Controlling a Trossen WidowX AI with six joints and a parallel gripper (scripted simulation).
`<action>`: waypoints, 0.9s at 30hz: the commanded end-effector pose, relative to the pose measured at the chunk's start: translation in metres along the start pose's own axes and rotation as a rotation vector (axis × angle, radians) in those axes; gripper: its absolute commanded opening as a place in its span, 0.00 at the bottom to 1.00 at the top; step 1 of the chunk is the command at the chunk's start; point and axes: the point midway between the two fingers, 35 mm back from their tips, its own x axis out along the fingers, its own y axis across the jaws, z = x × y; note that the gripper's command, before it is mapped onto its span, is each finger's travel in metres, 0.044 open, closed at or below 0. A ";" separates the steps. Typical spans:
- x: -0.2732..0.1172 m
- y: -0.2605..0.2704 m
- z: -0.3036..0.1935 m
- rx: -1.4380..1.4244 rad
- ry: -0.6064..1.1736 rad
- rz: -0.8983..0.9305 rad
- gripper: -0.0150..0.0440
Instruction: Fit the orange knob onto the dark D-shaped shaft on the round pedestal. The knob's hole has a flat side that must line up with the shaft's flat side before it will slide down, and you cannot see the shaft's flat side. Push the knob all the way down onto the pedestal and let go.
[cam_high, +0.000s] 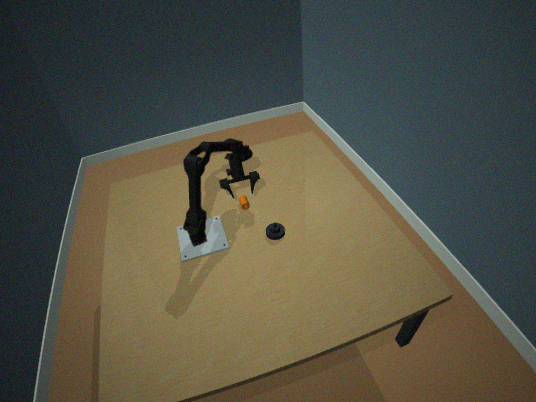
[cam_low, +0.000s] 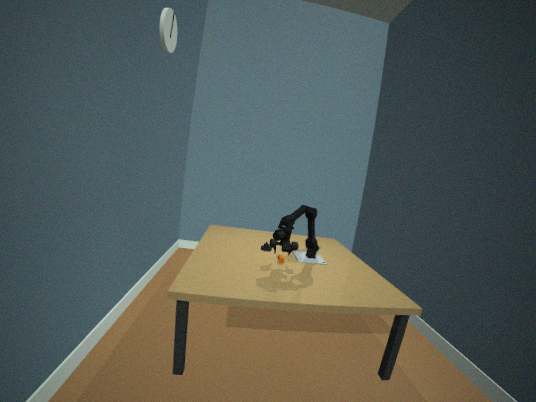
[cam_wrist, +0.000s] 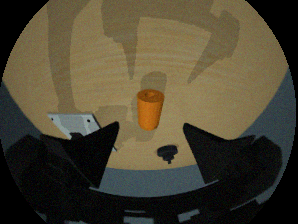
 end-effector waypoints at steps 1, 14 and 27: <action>0.008 0.001 0.001 -0.009 0.009 0.004 1.00; 0.028 0.001 0.008 -0.009 0.009 0.004 1.00; 0.044 0.002 0.014 -0.009 0.009 0.005 0.96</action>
